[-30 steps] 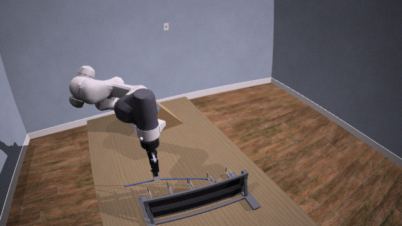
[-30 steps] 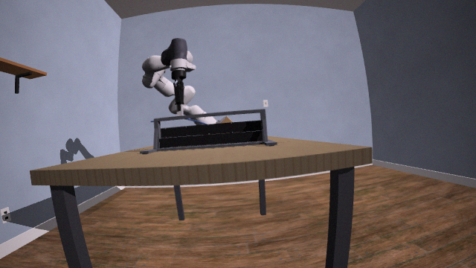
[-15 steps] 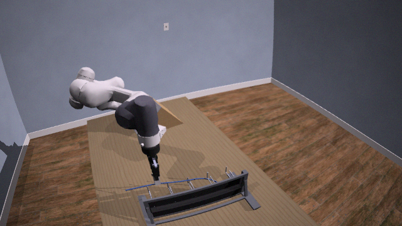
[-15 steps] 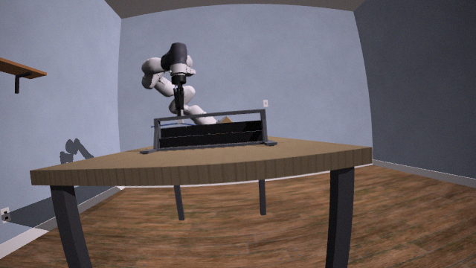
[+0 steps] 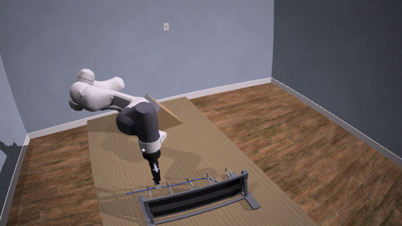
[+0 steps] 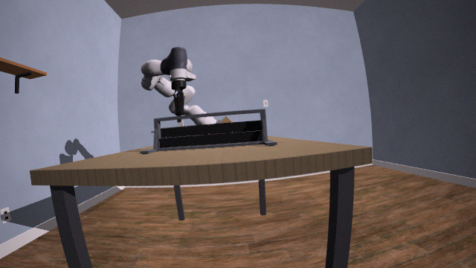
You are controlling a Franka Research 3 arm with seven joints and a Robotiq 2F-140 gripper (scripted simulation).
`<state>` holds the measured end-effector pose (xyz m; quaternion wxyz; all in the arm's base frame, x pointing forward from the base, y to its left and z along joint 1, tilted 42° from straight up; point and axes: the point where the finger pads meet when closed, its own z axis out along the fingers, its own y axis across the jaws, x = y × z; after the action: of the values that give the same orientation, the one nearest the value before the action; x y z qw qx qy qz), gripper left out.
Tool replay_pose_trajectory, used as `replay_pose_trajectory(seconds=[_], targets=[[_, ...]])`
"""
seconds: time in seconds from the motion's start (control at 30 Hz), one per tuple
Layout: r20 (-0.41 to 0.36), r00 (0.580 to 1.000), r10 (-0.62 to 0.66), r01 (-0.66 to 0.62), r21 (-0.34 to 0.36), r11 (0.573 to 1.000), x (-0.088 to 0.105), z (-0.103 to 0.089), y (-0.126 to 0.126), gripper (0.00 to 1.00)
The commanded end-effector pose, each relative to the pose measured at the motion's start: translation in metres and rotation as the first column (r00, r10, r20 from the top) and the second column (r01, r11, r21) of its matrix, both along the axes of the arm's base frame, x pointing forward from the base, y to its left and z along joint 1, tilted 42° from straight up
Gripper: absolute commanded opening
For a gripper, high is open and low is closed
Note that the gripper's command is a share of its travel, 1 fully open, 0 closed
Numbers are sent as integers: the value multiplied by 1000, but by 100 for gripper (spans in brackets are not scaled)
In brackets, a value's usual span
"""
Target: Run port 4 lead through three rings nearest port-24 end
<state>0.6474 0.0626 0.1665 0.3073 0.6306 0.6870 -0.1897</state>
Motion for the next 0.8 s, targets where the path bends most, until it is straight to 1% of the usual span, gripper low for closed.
replay_pose_trajectory(seconds=[0.0, 0.37, 0.77], targets=[[9, 1000, -1, 1, 4, 1000, 3, -4, -3, 0], [9, 1000, -1, 1, 4, 1000, 5, -13, -11, 0], [9, 1000, -1, 1, 4, 1000, 6, -17, -14, 0]])
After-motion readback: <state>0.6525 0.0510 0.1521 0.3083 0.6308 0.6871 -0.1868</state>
